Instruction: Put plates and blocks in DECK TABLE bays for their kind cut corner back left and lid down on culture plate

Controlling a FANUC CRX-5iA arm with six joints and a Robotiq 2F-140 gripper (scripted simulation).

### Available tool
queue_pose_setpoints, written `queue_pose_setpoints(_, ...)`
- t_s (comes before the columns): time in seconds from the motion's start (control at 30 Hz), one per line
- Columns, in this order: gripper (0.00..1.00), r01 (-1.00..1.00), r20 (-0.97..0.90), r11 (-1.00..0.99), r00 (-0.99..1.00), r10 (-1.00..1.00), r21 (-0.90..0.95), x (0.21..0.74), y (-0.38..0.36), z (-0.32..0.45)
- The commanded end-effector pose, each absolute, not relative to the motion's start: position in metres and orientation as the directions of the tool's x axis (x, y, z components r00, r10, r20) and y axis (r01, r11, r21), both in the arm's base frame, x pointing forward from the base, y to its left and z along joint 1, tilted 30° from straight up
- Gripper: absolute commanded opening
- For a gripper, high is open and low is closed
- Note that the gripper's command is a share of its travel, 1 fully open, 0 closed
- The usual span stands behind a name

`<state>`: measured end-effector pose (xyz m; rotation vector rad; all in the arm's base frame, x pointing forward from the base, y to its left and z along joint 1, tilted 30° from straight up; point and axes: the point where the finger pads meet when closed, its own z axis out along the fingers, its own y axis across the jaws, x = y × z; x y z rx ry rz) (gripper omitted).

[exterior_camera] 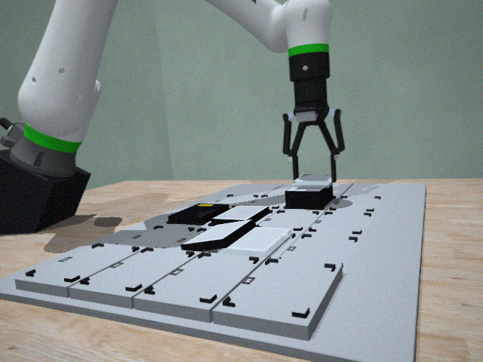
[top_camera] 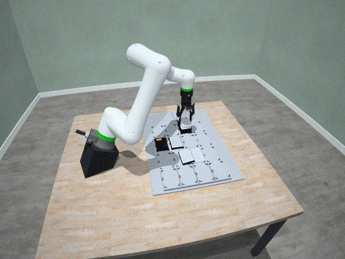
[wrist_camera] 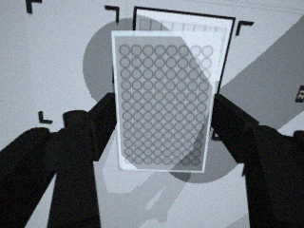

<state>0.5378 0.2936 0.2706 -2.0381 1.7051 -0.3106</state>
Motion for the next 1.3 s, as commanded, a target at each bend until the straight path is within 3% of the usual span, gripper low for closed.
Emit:
queue_pose_setpoints(0.0, 0.10, -0.866, -0.120, -0.124, 0.206, -0.971, -0.484, 0.538, 0.294, 0.272)
queue_pose_setpoints(1.27, 0.10, -0.866, -0.120, -0.124, 0.206, -0.971, -0.484, 0.528, 0.289, 0.291)
